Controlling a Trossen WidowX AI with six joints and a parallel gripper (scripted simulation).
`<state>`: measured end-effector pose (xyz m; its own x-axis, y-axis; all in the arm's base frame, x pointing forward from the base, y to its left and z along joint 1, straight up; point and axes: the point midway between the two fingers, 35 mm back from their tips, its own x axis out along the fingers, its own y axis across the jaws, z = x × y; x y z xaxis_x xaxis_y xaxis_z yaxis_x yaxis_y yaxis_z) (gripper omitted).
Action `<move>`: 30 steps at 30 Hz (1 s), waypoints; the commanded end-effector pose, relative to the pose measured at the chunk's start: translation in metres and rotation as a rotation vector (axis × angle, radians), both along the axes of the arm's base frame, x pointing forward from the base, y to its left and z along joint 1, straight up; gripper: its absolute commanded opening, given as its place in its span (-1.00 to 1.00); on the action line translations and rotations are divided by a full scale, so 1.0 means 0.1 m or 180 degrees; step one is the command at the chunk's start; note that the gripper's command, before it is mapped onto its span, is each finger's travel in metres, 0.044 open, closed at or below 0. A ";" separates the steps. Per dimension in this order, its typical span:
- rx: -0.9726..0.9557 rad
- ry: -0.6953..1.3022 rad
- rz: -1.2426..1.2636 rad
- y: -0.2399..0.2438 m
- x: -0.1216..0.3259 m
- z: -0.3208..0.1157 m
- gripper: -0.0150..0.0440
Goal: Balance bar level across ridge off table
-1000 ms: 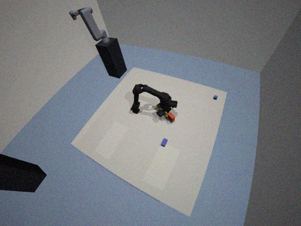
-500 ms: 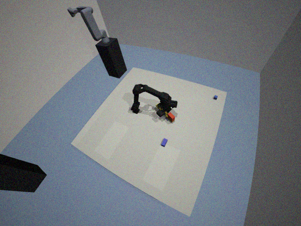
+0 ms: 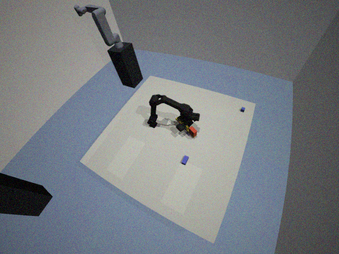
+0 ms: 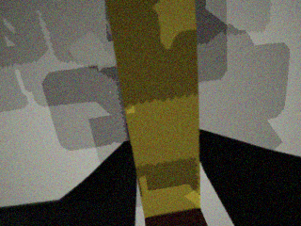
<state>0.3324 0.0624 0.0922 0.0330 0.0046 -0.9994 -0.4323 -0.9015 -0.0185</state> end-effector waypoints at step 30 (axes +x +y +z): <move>0.0002 0.0015 0.0008 0.00 -0.02 -0.05 -0.49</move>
